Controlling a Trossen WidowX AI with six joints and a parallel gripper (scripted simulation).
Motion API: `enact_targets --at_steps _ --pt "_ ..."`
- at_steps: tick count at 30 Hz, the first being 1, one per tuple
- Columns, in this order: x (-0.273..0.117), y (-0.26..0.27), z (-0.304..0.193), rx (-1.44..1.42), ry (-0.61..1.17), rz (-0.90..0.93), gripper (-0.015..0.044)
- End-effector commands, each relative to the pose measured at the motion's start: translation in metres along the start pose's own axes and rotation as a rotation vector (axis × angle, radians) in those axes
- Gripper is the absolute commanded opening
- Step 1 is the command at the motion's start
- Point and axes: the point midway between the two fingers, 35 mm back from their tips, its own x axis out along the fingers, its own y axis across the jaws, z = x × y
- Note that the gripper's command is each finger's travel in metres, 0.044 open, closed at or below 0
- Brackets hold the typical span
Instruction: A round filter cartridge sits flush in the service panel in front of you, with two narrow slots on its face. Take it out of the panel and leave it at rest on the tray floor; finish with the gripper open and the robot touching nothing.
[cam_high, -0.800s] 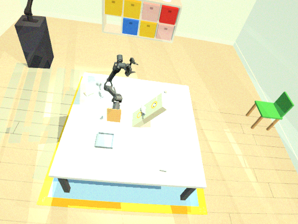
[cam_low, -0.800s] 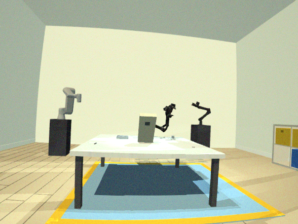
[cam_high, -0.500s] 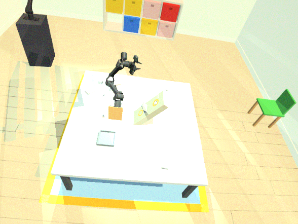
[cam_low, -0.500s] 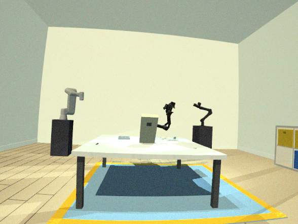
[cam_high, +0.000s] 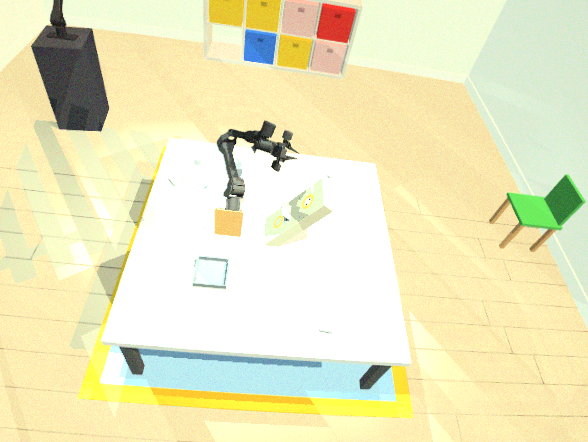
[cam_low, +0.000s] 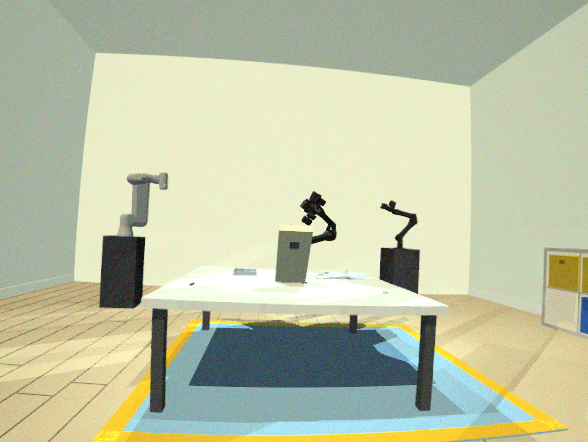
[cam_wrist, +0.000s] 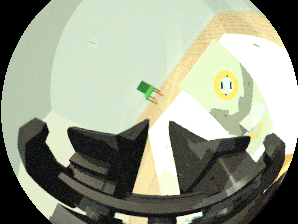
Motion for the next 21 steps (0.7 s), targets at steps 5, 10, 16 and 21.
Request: enact_targets --at_steps 5,10,16,21 --pt "0.036 -0.106 0.06 -0.143 0.034 -0.204 0.0113" --pt "0.045 -0.15 0.069 -0.203 0.079 -0.283 0.0113" --pt "0.045 -0.15 0.069 -0.203 0.079 -0.283 0.0113" --pt "0.045 -0.15 0.069 -0.203 0.079 -0.283 0.0113"
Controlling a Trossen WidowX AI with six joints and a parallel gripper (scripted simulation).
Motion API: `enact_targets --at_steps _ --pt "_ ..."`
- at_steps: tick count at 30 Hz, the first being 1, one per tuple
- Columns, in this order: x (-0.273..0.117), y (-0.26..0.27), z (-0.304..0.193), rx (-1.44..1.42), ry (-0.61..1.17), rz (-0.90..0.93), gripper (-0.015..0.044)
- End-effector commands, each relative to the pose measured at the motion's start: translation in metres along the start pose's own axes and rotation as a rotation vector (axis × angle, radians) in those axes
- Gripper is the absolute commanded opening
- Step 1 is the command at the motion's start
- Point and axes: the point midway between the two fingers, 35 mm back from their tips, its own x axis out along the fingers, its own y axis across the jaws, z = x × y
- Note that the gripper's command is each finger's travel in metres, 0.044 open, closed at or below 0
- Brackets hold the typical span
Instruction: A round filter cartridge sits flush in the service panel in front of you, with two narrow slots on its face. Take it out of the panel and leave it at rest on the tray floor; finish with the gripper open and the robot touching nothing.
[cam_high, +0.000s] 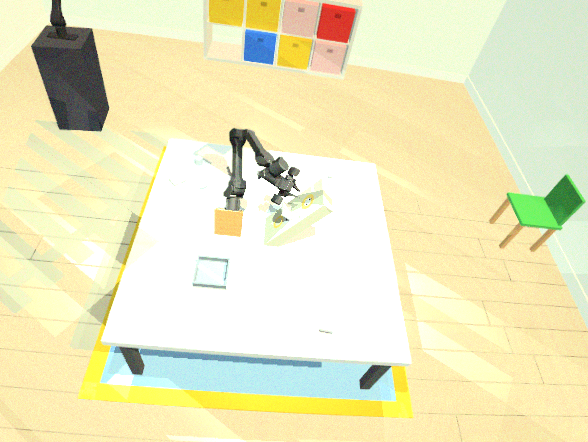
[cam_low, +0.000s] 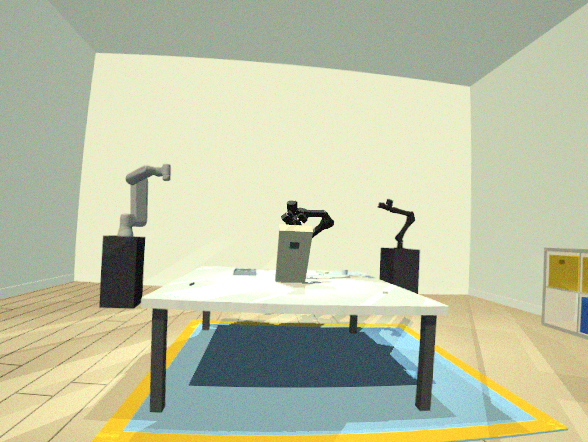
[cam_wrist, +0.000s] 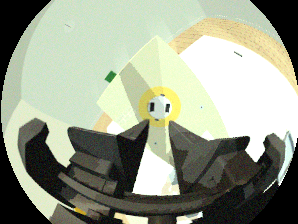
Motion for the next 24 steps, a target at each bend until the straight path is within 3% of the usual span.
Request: enact_targets --at_steps 1,24 --pt "0.002 -0.003 0.0 -0.002 0.001 -0.006 0.0113" --pt "0.039 -0.004 0.001 -0.005 0.002 -0.011 0.0113"
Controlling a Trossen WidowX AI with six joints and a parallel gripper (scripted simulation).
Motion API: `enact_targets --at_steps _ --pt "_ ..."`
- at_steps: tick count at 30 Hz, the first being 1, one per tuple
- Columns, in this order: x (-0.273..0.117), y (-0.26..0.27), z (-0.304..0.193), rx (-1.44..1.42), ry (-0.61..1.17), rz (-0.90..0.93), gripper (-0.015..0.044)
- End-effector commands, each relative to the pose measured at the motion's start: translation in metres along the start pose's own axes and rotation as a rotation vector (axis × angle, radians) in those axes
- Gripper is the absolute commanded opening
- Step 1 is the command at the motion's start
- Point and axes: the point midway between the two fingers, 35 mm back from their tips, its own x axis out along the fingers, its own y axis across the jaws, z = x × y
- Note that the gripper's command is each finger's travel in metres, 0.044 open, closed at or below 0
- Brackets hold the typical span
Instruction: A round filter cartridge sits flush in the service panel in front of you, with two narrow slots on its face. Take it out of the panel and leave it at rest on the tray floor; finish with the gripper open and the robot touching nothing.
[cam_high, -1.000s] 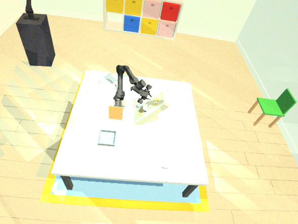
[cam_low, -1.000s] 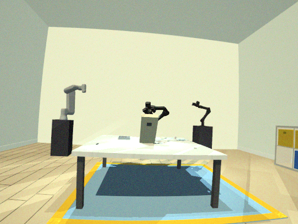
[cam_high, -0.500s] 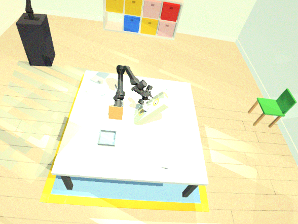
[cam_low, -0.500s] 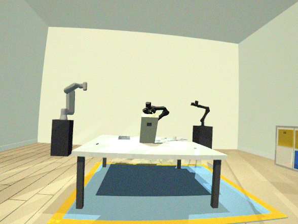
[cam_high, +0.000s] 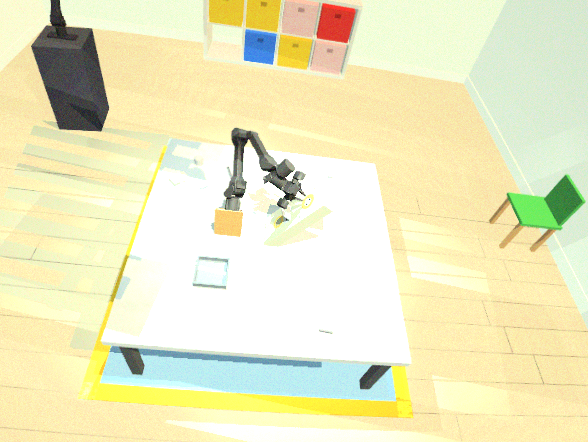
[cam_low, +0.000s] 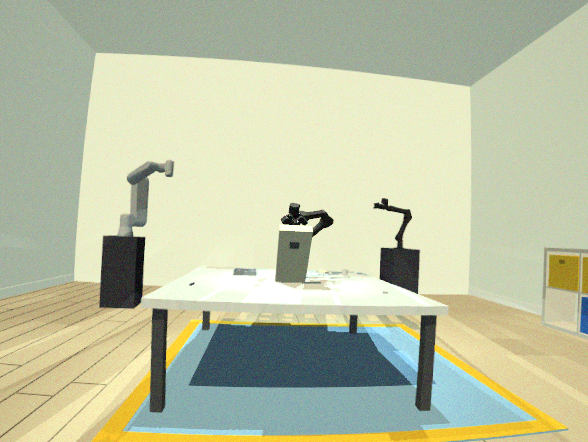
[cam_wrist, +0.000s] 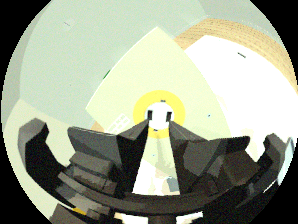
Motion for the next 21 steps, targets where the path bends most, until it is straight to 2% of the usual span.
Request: enact_targets --at_steps 1,21 --pt "0.007 -0.003 -0.002 0.011 0.002 -0.004 0.0113" --pt "0.024 -0.004 -0.005 0.013 0.001 0.005 0.0113"
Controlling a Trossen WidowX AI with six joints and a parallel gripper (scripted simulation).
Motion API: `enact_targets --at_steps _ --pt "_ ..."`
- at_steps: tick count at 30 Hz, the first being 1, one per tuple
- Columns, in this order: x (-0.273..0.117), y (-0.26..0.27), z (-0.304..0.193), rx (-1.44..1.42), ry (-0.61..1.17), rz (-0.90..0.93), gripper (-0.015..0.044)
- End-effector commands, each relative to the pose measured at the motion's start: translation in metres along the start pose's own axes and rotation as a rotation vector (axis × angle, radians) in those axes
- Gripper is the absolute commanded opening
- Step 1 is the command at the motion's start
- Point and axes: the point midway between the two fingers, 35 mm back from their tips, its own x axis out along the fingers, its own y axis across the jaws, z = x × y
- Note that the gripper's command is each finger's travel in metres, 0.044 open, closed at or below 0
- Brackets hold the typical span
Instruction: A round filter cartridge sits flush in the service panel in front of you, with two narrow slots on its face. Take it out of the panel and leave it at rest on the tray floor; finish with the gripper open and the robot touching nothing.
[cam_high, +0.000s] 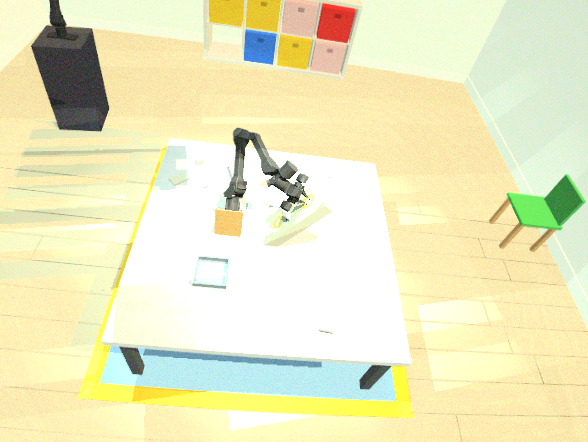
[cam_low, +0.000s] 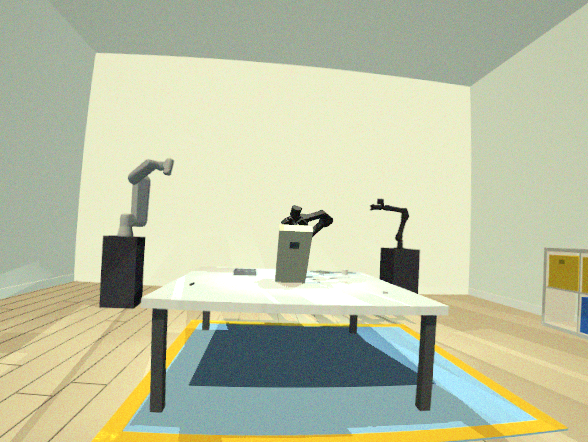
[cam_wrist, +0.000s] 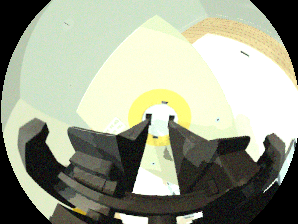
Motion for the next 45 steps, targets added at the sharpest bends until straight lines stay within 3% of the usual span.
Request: enact_targets --at_steps 1,45 --pt "0.0005 -0.0038 -0.0014 0.01 0.0 -0.005 0.0113" --pt "0.0035 -0.0008 0.0004 0.01 0.0 -0.004 0.0113"
